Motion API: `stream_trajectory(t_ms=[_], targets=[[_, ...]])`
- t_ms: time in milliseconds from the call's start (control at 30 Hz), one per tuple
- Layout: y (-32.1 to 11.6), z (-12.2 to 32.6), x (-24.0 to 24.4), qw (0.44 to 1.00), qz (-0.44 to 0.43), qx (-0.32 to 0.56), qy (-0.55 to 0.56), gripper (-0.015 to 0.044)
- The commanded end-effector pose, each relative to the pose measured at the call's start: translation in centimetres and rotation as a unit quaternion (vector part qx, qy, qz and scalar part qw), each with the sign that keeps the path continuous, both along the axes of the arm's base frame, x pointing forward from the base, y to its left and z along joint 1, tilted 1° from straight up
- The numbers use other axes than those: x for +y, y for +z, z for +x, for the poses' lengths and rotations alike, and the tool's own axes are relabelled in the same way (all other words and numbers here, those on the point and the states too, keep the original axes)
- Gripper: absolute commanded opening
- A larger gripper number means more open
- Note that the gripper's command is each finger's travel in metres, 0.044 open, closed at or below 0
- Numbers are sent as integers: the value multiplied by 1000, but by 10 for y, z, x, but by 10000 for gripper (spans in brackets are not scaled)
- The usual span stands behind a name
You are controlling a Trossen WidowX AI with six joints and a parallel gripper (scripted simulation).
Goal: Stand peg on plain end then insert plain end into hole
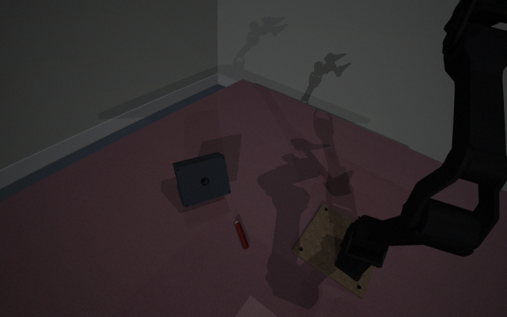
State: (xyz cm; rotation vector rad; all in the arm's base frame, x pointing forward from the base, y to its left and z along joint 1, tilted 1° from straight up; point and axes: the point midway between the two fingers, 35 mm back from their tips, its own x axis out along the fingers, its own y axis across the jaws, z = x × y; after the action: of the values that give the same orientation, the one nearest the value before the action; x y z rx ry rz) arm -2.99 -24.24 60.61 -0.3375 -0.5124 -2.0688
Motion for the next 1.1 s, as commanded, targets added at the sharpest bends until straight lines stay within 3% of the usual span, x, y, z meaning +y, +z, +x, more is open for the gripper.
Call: stream_trajectory(t_ms=[0,567,1067], targets=[[-10,18,-15,999,37,35,19,440],[-49,94,-51,966,152,183,101,440],[-94,173,-61,895,225,339,184,440]])
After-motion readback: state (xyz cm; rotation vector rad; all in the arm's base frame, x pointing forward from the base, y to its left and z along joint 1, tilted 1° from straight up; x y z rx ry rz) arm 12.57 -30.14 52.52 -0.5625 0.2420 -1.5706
